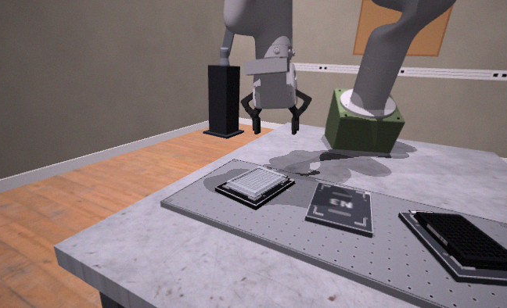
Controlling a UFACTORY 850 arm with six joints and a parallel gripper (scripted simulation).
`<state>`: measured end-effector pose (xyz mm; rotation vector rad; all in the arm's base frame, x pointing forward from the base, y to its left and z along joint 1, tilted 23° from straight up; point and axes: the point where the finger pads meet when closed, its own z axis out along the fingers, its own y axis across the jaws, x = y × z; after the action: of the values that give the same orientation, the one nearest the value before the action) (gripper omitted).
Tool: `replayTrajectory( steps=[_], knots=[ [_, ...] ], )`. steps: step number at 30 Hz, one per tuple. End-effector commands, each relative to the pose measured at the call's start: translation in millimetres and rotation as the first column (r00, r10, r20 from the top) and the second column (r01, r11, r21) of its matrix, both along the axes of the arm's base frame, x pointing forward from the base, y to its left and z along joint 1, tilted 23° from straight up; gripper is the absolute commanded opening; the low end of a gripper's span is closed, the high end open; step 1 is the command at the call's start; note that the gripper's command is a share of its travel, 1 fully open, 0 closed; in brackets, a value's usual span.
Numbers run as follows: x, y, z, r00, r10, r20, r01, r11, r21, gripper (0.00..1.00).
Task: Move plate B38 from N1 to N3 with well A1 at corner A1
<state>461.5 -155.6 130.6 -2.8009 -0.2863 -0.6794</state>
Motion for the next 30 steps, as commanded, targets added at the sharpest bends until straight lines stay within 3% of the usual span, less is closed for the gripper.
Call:
replayTrajectory(
  steps=[1,11,15,30],
  knots=[
    [-15,-9,-9,0.994,-0.098,-0.038,0.098,0.995,-0.003,1.00],
    [-55,-25,-29,0.933,-0.330,-0.145,0.331,0.943,-0.022,1.00],
    [-63,-28,-33,0.933,-0.330,-0.145,0.331,0.943,-0.022,1.00],
    [-63,-28,-33,0.933,-0.330,-0.145,0.331,0.943,-0.022,1.00]
  ],
)
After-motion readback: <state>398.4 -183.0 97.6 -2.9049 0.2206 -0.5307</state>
